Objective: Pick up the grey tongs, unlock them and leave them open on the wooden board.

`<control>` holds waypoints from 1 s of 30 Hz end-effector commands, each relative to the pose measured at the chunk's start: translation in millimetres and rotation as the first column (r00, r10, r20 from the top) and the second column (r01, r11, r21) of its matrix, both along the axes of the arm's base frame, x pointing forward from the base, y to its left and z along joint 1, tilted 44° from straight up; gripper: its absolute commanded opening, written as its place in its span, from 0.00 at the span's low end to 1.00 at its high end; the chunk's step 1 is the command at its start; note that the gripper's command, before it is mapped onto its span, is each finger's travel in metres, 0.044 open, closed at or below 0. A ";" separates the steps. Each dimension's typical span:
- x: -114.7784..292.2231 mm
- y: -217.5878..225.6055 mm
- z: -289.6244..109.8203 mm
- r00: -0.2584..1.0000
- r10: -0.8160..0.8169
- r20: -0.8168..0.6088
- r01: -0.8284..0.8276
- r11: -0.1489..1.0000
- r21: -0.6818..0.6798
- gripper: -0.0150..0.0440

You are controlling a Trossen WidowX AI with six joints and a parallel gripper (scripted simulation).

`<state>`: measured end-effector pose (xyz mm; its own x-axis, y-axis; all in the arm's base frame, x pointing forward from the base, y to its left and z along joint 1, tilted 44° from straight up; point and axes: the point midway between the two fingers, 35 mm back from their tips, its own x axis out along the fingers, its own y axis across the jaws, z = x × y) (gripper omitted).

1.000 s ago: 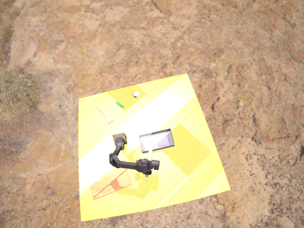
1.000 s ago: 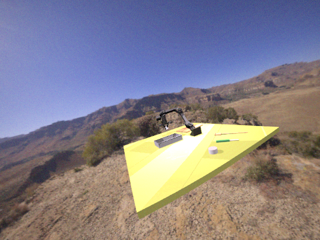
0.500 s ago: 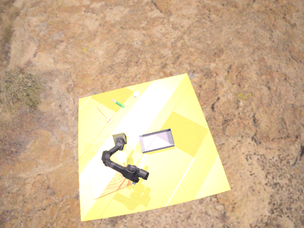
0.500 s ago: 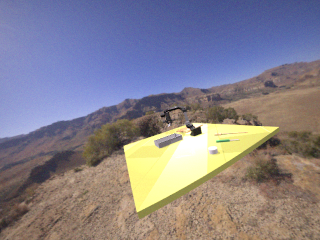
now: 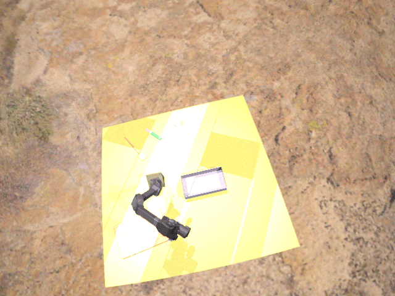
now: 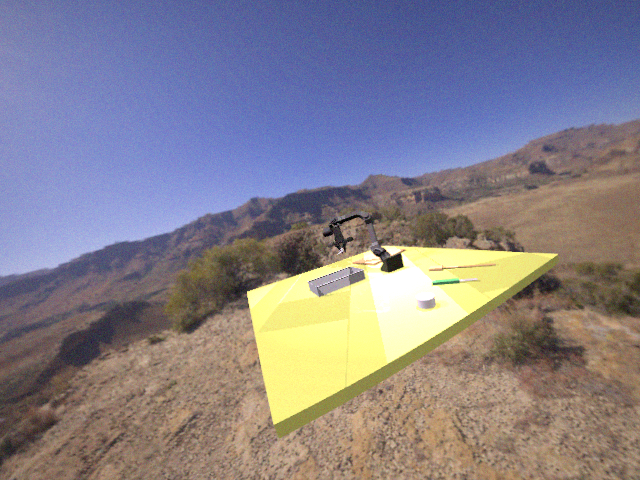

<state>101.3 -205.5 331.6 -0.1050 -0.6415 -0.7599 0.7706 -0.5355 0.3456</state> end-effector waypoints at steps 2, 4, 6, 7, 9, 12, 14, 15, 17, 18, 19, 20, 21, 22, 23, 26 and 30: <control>-12.8 -5.7 -4.0 1.000 -0.030 0.006 0.030 0.998 0.047 0.00; -17.5 -7.7 -5.2 0.999 -0.042 0.009 0.042 0.997 0.062 0.00; -22.0 -9.7 -6.4 0.998 -0.054 0.012 0.053 0.996 0.075 0.00; -24.4 -10.7 -7.0 0.998 -0.060 0.014 0.059 0.995 0.083 0.00; -29.0 -12.5 -8.2 0.997 -0.072 0.018 0.070 0.993 0.097 0.00; -36.1 -15.1 -9.9 0.996 -0.090 0.025 0.086 0.989 0.116 0.00; -40.9 -16.8 -10.8 0.994 -0.102 0.031 0.098 0.987 0.127 0.00; -43.4 -17.6 -11.1 0.993 -0.109 0.035 0.104 0.986 0.131 0.00; -48.3 -19.3 -11.8 0.991 -0.123 0.043 0.116 0.983 0.139 0.00; -50.7 -20.0 -12.3 0.991 -0.128 0.046 0.121 0.982 0.145 0.00; -53.1 -20.6 -12.8 0.990 -0.134 0.049 0.125 0.981 0.151 0.00; -55.5 -21.3 -13.3 0.989 -0.140 0.052 0.130 0.979 0.157 0.00; -57.9 -21.9 -13.7 0.988 -0.145 0.055 0.134 0.978 0.162 0.00; -60.3 -22.5 -14.1 0.987 -0.151 0.058 0.139 0.976 0.168 0.00; -62.7 -23.1 -14.6 0.986 -0.156 0.062 0.144 0.974 0.173 0.00; -70.0 -24.6 -15.8 0.982 -0.173 0.072 0.157 0.969 0.189 0.00; -79.8 -26.3 -17.3 0.977 -0.195 0.089 0.173 0.963 0.208 0.00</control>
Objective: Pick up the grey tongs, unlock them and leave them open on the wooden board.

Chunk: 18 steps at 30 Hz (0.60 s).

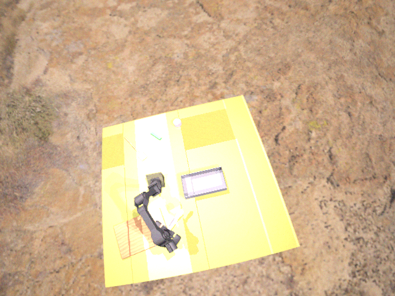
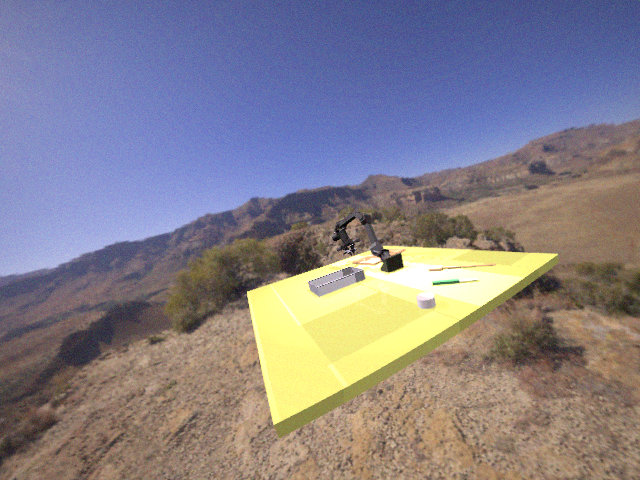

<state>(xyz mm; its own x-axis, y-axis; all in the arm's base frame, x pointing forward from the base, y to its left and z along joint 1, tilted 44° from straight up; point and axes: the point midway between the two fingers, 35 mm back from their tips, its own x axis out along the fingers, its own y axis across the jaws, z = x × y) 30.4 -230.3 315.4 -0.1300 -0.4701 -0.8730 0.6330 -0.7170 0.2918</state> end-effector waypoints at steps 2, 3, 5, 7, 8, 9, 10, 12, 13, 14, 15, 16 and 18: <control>-14.1 -2.1 -1.5 0.999 -0.022 0.026 0.021 1.000 0.023 0.00; -16.6 -2.5 -1.9 0.999 -0.027 0.031 0.026 0.999 0.026 0.00; -21.6 -3.1 -2.5 0.998 -0.038 0.041 0.036 0.999 0.033 0.00; -26.5 -3.7 -2.8 0.998 -0.046 0.050 0.045 0.998 0.038 0.00; -29.0 -4.0 -3.1 0.997 -0.052 0.056 0.050 0.998 0.041 0.00; -31.5 -4.2 -3.3 0.996 -0.057 0.061 0.055 0.998 0.043 0.00; -34.1 -4.4 -3.6 0.996 -0.062 0.067 0.059 0.997 0.046 0.00; -39.1 -4.7 -4.0 0.994 -0.073 0.078 0.069 0.996 0.051 0.00; -41.7 -4.8 -4.2 0.993 -0.078 0.083 0.074 0.996 0.053 0.00; -44.3 -4.6 -4.3 0.993 -0.084 0.088 0.079 0.995 0.054 0.00; -46.8 -4.6 -4.4 0.992 -0.089 0.094 0.084 0.995 0.056 0.00; -49.4 -4.7 -4.6 0.991 -0.094 0.100 0.089 0.994 0.057 0.00; -54.6 -4.7 -4.8 0.988 -0.106 0.111 0.100 0.993 0.059 0.00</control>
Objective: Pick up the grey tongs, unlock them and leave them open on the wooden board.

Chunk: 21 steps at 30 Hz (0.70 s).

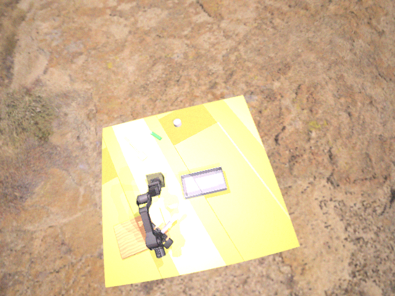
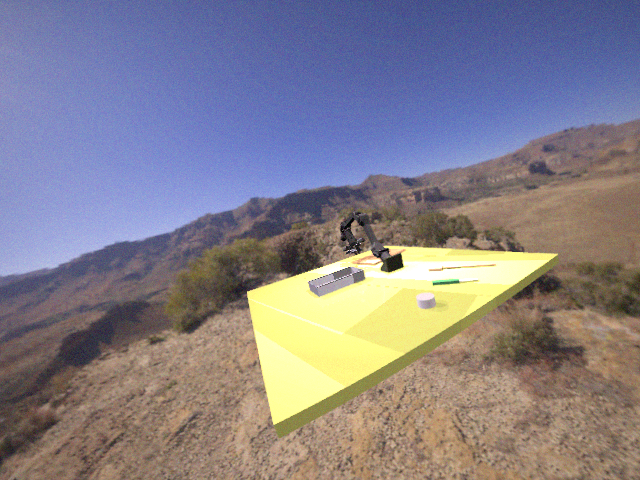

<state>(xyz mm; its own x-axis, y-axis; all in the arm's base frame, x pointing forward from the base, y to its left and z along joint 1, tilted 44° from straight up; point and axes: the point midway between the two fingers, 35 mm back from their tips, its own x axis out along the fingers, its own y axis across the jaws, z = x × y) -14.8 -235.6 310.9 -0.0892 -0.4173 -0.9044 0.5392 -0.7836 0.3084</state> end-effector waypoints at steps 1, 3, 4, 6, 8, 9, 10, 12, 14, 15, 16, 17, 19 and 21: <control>-11.9 0.5 -0.5 0.999 -0.020 0.030 0.020 1.000 0.006 0.00; -17.0 0.6 -0.6 0.999 -0.030 0.041 0.029 1.000 0.006 0.00; -19.6 0.7 -0.7 0.998 -0.035 0.047 0.035 0.999 0.007 0.00; -24.8 0.9 -0.9 0.997 -0.045 0.058 0.045 0.999 0.007 0.00; -30.0 1.3 -1.0 0.996 -0.056 0.070 0.055 0.998 0.006 0.00; -32.6 1.5 -1.0 0.995 -0.061 0.076 0.060 0.998 0.006 0.00; -35.3 1.7 -1.0 0.994 -0.066 0.082 0.066 0.998 0.005 0.00; -40.5 2.2 -1.0 0.993 -0.076 0.093 0.076 0.997 0.004 0.00; -45.8 2.9 -1.0 0.991 -0.086 0.105 0.086 0.996 0.001 0.00; -48.5 3.3 -0.9 0.990 -0.091 0.111 0.092 0.996 0.000 0.00; -51.1 3.6 -0.9 0.989 -0.096 0.116 0.097 0.995 -0.002 0.00; -53.8 4.1 -0.8 0.987 -0.101 0.122 0.102 0.995 -0.003 0.00; -59.2 5.0 -0.6 0.985 -0.111 0.133 0.113 0.994 -0.007 0.00; -64.5 6.0 -0.4 0.982 -0.121 0.145 0.124 0.992 -0.012 0.00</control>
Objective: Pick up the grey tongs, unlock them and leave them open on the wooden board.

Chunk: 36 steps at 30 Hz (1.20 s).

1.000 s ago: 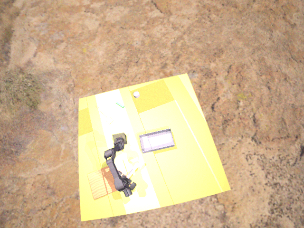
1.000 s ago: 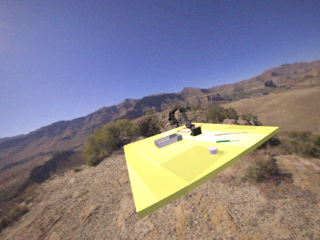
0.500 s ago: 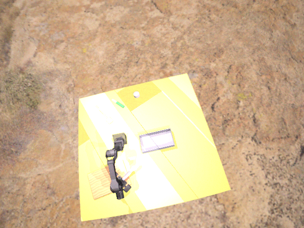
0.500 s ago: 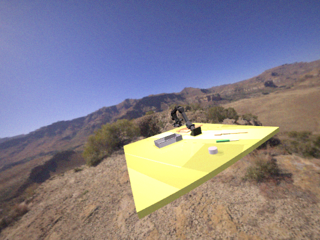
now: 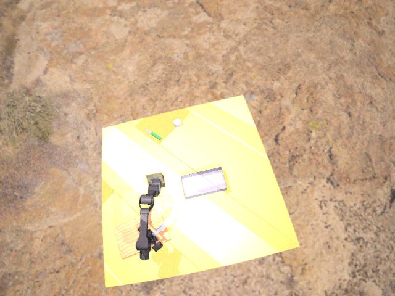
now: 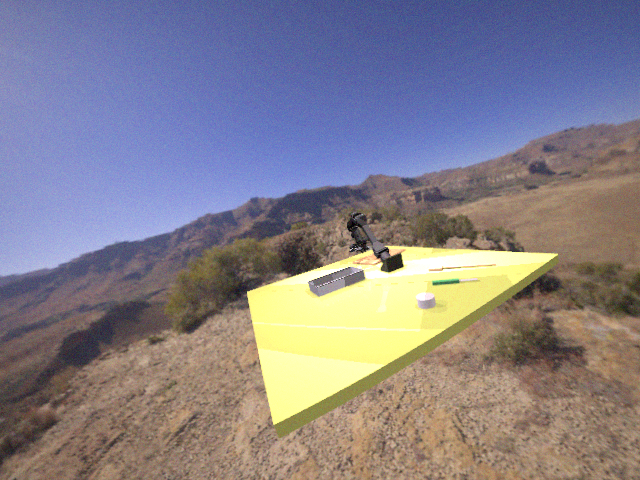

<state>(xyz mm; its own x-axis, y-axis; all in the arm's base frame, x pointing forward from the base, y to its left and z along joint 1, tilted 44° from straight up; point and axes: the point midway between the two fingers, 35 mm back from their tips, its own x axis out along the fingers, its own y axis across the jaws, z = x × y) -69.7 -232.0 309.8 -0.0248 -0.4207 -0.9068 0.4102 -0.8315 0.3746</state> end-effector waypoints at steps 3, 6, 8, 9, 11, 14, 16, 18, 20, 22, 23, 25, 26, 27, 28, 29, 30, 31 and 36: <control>-17.1 4.0 1.5 0.999 -0.026 0.037 0.026 0.999 -0.021 0.00; -25.3 6.0 2.0 0.998 -0.042 0.052 0.044 0.999 -0.032 0.00; -30.8 7.5 2.4 0.997 -0.053 0.062 0.055 0.998 -0.040 0.00; -33.3 8.3 2.7 0.996 -0.056 0.066 0.059 0.997 -0.045 0.00; -38.8 10.1 3.1 0.995 -0.067 0.074 0.071 0.996 -0.053 0.00; -46.9 12.9 3.9 0.993 -0.083 0.087 0.089 0.994 -0.066 0.00; -52.4 14.9 4.5 0.991 -0.093 0.096 0.101 0.992 -0.076 0.00; -57.8 17.1 5.2 0.989 -0.104 0.104 0.113 0.990 -0.086 0.00; -63.4 19.4 5.9 0.987 -0.115 0.111 0.126 0.987 -0.097 0.00; -68.8 21.8 6.7 0.985 -0.126 0.118 0.139 0.984 -0.109 0.00; -71.5 23.1 7.1 0.984 -0.131 0.121 0.145 0.983 -0.115 0.00; -76.9 25.8 7.8 0.982 -0.141 0.128 0.157 0.980 -0.126 0.00; -79.5 27.2 8.2 0.981 -0.145 0.130 0.162 0.978 -0.132 0.00; -82.2 28.7 8.6 0.980 -0.150 0.134 0.169 0.976 -0.138 0.00; -84.9 30.1 9.1 0.978 -0.156 0.137 0.175 0.974 -0.145 0.00; -87.6 31.7 9.5 0.977 -0.161 0.140 0.182 0.972 -0.151 0.00; -90.3 33.2 10.0 0.976 -0.166 0.142 0.188 0.969 -0.157 0.00; -92.9 34.8 10.5 0.974 -0.171 0.145 0.195 0.967 -0.164 0.00; -106.3 43.5 13.2 0.968 -0.198 0.157 0.227 0.954 -0.198 0.00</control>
